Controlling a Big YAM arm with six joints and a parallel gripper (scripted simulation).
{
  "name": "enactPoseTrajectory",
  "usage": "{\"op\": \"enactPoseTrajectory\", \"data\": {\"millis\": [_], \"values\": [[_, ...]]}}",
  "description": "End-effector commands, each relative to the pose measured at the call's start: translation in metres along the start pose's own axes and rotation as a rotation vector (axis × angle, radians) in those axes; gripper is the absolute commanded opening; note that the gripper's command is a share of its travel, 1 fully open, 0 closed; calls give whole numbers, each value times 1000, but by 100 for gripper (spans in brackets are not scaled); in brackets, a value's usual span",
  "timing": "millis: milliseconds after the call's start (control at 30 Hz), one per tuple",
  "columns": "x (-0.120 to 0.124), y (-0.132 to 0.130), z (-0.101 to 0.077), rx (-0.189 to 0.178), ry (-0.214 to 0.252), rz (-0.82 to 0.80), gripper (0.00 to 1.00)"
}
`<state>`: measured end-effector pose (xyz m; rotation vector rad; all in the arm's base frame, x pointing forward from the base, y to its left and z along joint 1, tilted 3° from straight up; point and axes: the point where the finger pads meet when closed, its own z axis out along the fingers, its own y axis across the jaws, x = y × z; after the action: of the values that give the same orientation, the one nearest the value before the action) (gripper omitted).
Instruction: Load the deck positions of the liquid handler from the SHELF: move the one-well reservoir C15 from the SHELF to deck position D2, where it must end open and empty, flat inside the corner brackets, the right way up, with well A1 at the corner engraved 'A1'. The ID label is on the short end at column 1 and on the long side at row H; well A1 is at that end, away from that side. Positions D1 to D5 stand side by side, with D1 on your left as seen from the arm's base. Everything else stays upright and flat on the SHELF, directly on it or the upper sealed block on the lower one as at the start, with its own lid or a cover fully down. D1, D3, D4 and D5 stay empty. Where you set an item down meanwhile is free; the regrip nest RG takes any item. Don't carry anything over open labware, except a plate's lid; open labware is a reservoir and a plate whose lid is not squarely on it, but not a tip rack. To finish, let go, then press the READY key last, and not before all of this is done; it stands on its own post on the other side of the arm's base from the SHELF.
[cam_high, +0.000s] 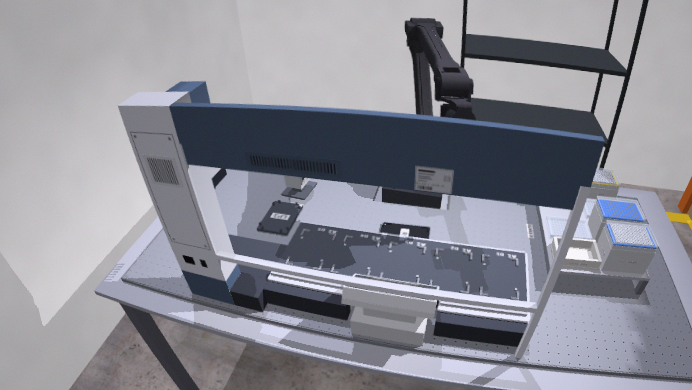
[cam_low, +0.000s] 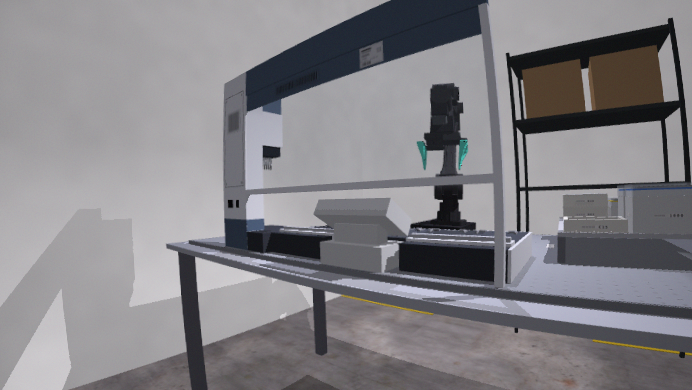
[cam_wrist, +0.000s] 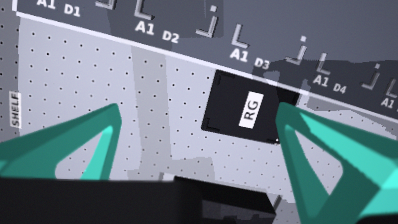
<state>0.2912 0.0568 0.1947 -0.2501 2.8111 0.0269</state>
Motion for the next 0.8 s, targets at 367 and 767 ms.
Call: {"op": "enactPoseTrajectory", "data": {"millis": [367, 767], "values": [[17, -50, -32, 1, 127, 165, 100], [44, -80, -36, 0, 255, 274, 100]]}}
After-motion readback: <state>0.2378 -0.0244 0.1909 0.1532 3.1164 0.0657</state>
